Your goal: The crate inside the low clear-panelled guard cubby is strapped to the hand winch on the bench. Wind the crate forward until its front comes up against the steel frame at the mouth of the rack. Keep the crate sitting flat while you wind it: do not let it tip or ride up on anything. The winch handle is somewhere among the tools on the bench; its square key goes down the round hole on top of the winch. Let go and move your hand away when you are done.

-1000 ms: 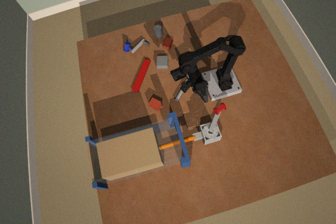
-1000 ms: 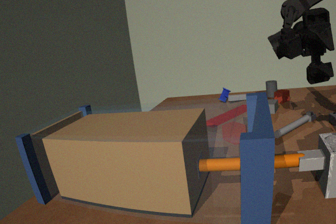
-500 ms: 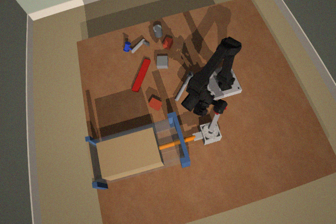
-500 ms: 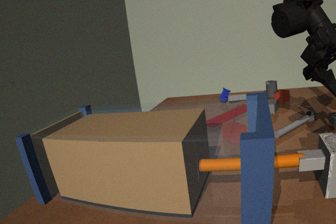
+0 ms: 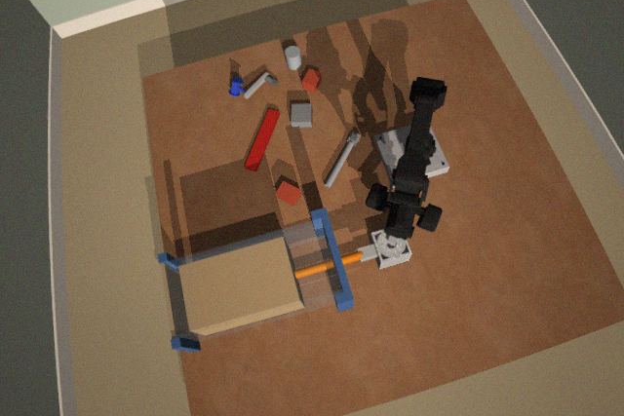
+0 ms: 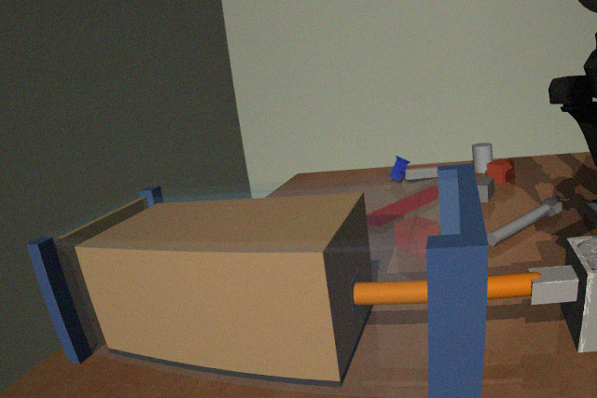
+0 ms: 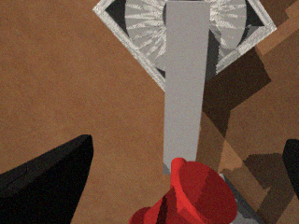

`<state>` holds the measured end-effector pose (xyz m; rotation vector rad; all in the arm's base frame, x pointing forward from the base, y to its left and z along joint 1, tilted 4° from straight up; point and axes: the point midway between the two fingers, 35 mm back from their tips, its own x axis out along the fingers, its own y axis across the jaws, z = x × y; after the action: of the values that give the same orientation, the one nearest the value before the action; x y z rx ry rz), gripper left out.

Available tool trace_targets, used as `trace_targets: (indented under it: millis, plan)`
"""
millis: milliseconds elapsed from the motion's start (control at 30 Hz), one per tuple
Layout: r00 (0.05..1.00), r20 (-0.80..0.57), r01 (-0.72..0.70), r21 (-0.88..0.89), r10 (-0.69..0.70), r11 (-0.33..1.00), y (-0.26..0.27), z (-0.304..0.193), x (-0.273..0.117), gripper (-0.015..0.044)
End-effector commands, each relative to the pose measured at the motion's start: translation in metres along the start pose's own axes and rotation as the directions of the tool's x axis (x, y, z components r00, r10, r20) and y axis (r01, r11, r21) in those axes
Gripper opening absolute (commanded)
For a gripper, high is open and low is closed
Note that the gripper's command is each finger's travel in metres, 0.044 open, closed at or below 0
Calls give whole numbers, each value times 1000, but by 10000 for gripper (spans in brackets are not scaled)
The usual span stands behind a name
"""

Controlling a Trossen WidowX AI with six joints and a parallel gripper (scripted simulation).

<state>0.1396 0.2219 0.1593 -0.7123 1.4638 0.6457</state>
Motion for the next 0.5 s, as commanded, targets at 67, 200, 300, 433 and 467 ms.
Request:
trace_targets:
  millis: [67,200,300,433,467]
  plan:
    - [1000,9,22,-1,-22,1000,1,2,1,440]
    - [1000,9,22,-1,-22,1000,1,3,33,440]
    - [1000,9,22,-1,-22,1000,1,3,35,440]
    - [1000,9,22,-1,-22,1000,1,3,40,440]
    - [1000,9,22,-1,-22,1000,1,3,43,440]
